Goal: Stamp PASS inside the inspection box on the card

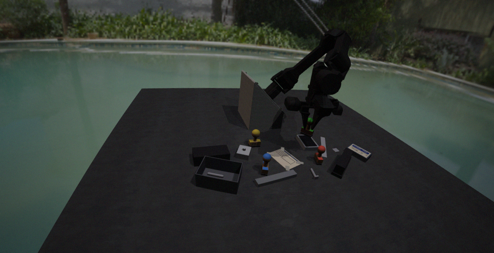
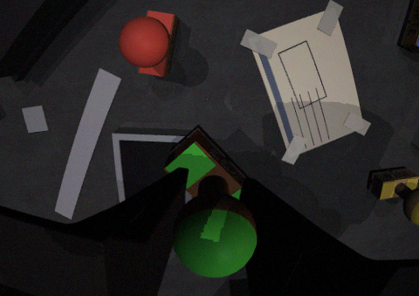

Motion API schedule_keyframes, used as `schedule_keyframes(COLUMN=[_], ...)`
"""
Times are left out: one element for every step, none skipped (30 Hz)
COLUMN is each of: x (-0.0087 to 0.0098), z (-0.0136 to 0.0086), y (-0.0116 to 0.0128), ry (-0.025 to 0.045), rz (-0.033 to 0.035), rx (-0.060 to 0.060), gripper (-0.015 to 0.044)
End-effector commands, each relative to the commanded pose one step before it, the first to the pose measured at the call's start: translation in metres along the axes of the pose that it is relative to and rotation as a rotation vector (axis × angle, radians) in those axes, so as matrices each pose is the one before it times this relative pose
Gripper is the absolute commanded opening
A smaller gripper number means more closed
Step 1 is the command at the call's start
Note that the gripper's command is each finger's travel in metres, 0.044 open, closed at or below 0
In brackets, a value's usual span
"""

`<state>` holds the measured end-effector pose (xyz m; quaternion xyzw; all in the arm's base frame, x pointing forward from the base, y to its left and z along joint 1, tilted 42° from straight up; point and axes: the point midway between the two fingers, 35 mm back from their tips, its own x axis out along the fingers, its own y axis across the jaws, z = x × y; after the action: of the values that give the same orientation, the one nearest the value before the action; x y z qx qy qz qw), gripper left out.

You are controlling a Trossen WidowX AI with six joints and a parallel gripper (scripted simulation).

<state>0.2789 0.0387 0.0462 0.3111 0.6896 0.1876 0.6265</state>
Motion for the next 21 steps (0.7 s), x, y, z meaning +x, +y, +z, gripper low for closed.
schedule_keyframes(x=[0.00089, 0.00008, 0.00011, 0.00014, 0.00018, 0.00021, 0.00024, 0.00027, 0.0003, 0.00033, 0.00036, 0.0004, 0.00043, 0.00037, 0.00023, 0.00008, 0.0, 0.00011, 0.00033, 0.00055, 0.00067], z=[0.0116, 0.00332, 0.00333, 0.00334, 0.00335, 0.00336, 0.00337, 0.00338, 0.00339, 0.0034, 0.0034, 0.00342, 0.00342, 0.00279, 0.00168, 0.00056, 0.0, 0.00001, 0.00004, 0.00006, 0.00007], y=[-0.01212, -0.0031, -0.00312, -0.00313, -0.00315, -0.00316, -0.00318, -0.00319, -0.00321, -0.00322, -0.00323, -0.00325, -0.00326, -0.00266, -0.00159, -0.00053, 0.0, 0.0, 0.0, 0.00001, 0.00001], ry=[0.00197, -0.00005, -0.00003, -0.00002, 0.0, 0.00002, 0.00004, 0.00006, 0.00008, 0.00011, 0.00013, 0.00015, 0.00018, 0.00016, 0.0001, 0.00004, 0.0, -0.00001, -0.00003, -0.00006, -0.00007], rz=[-0.00457, -0.00012, -0.00008, -0.00004, 0.0, 0.00004, 0.00008, 0.00011, 0.00015, 0.00019, 0.00022, 0.00026, 0.0003, 0.00027, 0.00017, 0.00006, 0.0, -0.00001, -0.00003, -0.00005, -0.00006], rx=[0.0607, 0.0161, 0.0161, 0.0161, 0.0161, 0.0161, 0.0161, 0.0161, 0.016, 0.016, 0.016, 0.016, 0.016, 0.013, 0.0078, 0.0026, 0.0, 0.0, 0.0, 0.0, 0.0], gripper=[0.0, 0.0, 0.0, 0.0, 0.0, 0.0, 0.0, 0.0, 0.0, 0.0, 0.0, 0.0, 0.0, 0.0, 0.0, 0.0, 0.0, 0.0, 0.0, 0.0, 0.0])
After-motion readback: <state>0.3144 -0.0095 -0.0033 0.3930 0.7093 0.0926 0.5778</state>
